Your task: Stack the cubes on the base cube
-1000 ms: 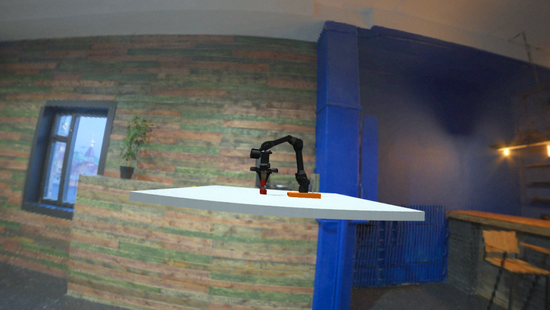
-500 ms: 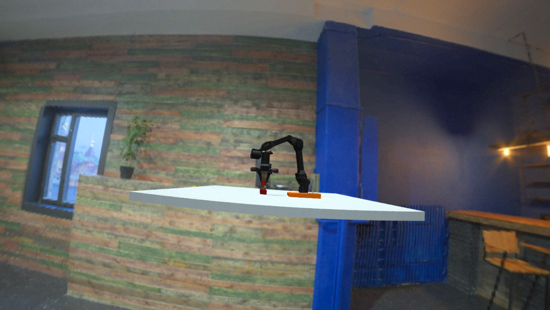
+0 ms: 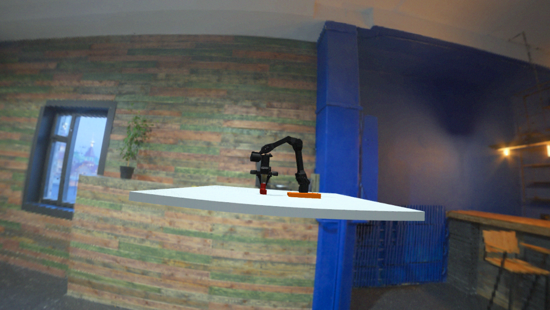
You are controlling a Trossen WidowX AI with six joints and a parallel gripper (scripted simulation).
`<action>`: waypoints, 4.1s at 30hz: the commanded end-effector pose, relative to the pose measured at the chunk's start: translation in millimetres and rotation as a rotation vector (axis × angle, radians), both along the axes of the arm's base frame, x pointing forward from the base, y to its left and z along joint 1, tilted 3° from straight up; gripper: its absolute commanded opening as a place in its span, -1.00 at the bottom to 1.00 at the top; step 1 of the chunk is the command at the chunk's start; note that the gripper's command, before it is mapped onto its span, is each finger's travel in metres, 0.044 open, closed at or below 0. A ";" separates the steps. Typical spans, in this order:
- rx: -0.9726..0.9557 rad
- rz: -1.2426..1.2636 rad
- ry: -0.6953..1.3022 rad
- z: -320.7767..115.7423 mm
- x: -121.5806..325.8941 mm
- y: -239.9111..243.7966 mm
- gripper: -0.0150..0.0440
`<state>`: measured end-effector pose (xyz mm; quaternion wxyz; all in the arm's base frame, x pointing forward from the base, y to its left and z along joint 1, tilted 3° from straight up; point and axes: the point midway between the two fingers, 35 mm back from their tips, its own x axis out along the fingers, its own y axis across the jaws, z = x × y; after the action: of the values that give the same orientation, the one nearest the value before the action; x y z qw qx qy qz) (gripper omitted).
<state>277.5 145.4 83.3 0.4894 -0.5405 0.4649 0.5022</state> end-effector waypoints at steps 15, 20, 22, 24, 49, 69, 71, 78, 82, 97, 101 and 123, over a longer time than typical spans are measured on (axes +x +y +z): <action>-0.008 0.001 0.004 -8.6 -1.0 -1.3 -0.14; -0.008 0.001 0.004 -8.6 -1.0 -1.3 -0.14; -0.008 0.001 0.004 -8.6 -1.0 -1.3 -0.14; -0.008 0.001 0.004 -8.6 -1.0 -1.3 -0.14; -0.003 0.001 0.006 11.6 -2.5 -0.1 0.20; 0.024 -0.479 -0.002 29.0 5.8 -20.7 0.41; 0.032 -0.608 -0.005 31.4 7.8 -26.4 0.41; 0.058 -1.059 -0.014 39.9 13.8 -46.4 0.41; 0.074 -1.317 -0.019 44.8 16.6 -58.0 0.41; 0.135 -2.284 -0.044 62.9 21.8 -102.2 0.41; 0.153 -2.542 -0.052 67.7 21.9 -113.9 0.41; 0.160 -2.637 -0.055 18.6 26.1 -119.7 0.41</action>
<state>305.8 26.6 130.5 0.6551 0.3364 0.5920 -0.3275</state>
